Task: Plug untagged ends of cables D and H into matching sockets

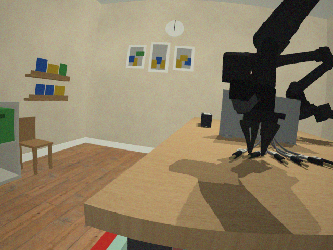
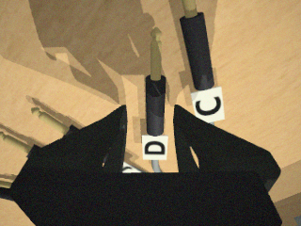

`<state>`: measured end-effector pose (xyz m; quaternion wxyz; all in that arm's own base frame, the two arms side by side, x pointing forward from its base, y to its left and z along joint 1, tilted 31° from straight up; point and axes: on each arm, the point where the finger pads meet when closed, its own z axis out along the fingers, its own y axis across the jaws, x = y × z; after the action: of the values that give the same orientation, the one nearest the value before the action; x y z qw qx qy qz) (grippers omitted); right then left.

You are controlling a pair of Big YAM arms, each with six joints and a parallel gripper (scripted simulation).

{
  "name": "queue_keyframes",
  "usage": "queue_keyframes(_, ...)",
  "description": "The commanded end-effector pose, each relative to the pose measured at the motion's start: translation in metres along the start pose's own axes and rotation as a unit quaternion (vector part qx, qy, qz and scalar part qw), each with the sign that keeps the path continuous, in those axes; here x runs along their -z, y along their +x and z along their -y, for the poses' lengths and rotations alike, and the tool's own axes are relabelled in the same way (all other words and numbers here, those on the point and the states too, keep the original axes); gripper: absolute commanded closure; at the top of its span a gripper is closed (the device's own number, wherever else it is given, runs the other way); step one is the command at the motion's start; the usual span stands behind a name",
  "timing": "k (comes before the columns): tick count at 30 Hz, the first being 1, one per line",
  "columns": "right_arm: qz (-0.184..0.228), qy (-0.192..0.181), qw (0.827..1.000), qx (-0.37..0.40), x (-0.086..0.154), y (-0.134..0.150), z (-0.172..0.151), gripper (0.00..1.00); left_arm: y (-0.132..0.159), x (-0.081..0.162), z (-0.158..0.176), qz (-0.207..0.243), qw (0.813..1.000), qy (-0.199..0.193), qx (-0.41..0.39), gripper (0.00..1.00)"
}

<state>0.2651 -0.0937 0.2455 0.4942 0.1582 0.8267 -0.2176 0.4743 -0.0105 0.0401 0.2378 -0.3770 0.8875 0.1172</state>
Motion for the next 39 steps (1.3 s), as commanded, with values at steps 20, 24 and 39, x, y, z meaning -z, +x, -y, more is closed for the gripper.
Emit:
queue_keyframes(20, 0.003, 0.000, 1.000, -0.007, 0.0011, -0.0037, 0.0001, 0.00, -0.0125, -0.0061, 0.0038, 0.007, 1.000, 0.006, 0.011, 0.81)
queue_keyframes(24, 0.003, 0.000, 1.000, -0.007, 0.0011, -0.0037, 0.0001, 0.00, -0.0124, -0.0061, 0.0036, 0.007, 1.000, 0.006, 0.011, 0.84)
queue_keyframes(39, 0.003, 0.000, 1.000, -0.007, 0.0011, -0.0037, 0.0001, 0.00, -0.0040, -0.0034, 0.0039, 0.005, 1.000, 0.006, 0.004, 0.95)
